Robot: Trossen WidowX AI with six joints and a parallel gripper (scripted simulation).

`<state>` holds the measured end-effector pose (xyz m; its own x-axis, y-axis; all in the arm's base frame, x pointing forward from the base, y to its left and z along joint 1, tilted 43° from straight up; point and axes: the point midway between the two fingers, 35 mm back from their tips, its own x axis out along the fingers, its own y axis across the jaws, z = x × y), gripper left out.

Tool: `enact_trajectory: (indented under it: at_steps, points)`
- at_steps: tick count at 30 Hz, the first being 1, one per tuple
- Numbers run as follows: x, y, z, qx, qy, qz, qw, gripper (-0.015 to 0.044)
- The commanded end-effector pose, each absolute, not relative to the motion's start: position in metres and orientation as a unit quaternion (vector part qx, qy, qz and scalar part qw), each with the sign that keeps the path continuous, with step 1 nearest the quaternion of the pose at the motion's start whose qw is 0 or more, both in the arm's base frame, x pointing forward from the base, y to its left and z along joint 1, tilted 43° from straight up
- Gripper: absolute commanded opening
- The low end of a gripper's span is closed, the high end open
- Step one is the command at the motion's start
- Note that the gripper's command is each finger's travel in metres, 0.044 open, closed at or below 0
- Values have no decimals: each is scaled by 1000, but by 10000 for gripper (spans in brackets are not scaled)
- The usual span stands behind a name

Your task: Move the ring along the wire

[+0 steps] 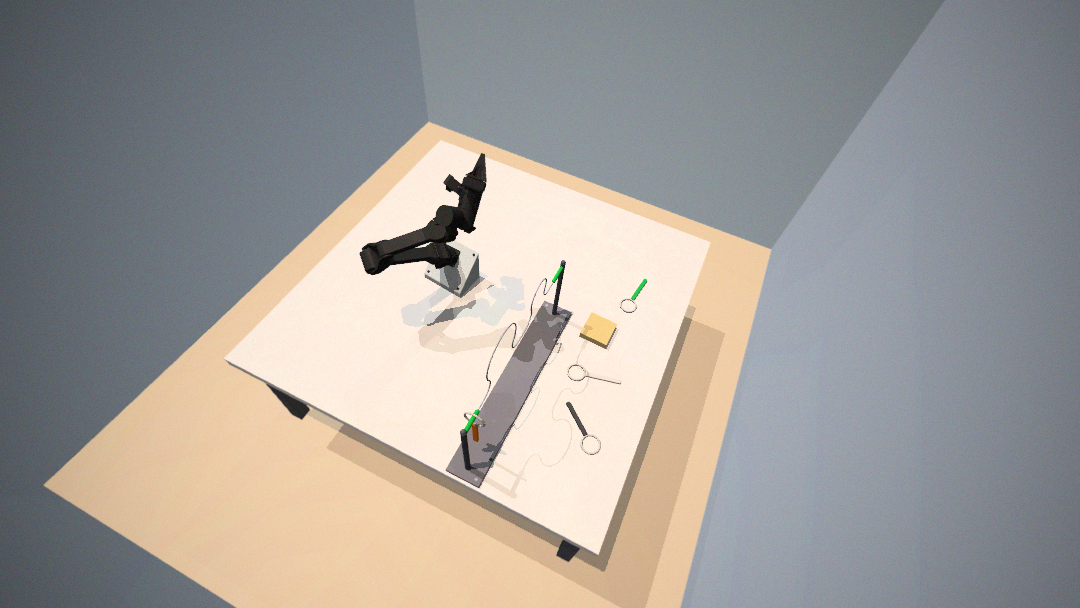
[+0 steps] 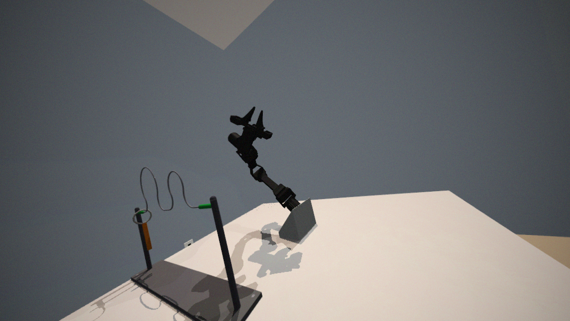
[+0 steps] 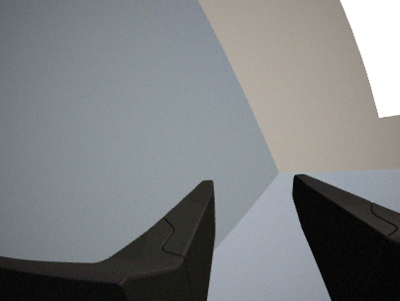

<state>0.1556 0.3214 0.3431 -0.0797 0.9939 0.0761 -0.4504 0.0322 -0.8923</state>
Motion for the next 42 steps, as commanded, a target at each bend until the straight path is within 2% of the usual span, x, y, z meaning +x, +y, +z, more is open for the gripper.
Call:
enact_trajectory:
  at_steps: [1, 11, 20, 30, 42]
  points:
    - [198, 304, 357, -373, -400, 557, 626, 160]
    - [294, 233, 387, -470, -351, 416, 695, 160]
    - [357, 142, 414, -551, -286, 282, 732, 160]
    - [395, 47, 422, -517, -200, 231, 799, 160]
    - [418, -90, 422, -464, -105, 167, 863, 160]
